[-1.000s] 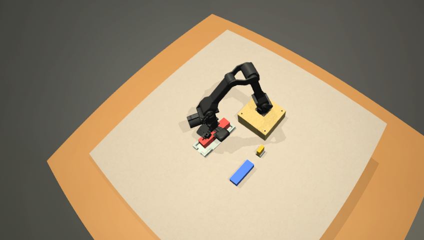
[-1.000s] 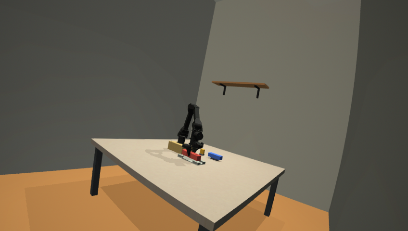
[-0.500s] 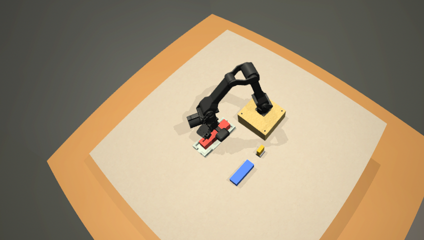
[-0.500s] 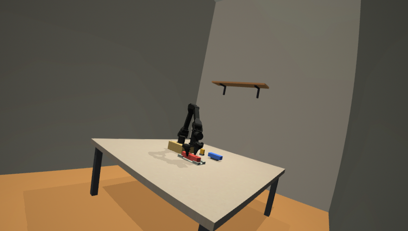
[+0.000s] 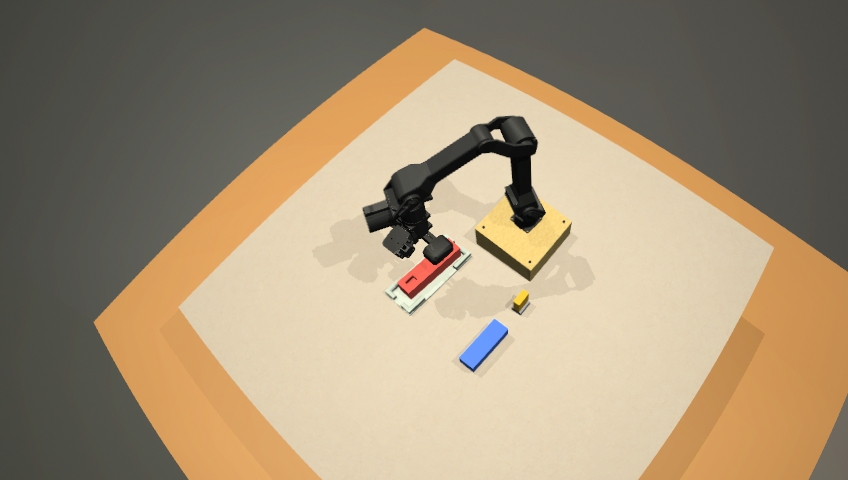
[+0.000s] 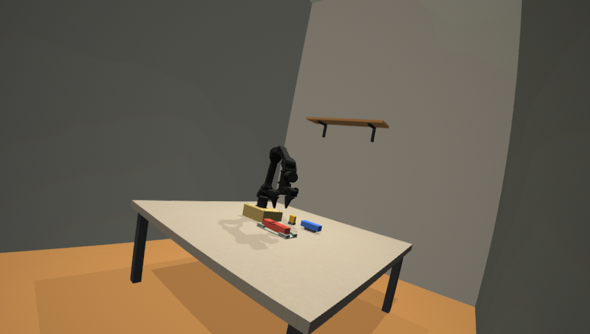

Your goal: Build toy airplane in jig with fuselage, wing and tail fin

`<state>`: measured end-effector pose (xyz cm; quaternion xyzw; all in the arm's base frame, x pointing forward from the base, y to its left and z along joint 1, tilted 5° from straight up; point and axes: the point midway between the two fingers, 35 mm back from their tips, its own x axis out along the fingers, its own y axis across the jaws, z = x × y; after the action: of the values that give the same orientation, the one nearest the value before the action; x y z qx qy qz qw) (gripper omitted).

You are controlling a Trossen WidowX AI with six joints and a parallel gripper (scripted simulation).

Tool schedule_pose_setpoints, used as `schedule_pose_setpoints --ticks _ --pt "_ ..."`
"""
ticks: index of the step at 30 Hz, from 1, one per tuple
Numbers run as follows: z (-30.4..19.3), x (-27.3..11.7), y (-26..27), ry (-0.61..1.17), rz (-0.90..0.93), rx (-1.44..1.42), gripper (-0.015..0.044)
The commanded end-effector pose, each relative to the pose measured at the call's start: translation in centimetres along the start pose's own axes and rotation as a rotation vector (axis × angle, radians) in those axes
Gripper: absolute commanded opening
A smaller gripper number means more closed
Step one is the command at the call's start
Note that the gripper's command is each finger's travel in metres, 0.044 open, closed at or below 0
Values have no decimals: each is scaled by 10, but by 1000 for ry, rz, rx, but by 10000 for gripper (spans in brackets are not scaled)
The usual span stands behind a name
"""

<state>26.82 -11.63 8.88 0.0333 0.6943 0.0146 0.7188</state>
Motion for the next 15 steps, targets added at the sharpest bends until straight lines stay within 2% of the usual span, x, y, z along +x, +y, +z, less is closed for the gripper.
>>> schedule_pose_setpoints --ticks 1,11,15 --pt "-1 -7 0 22 4 -1 440" --pt "2 -8 2 22 5 -85 440" --pt "26 -3 45 21 0 -88 440"
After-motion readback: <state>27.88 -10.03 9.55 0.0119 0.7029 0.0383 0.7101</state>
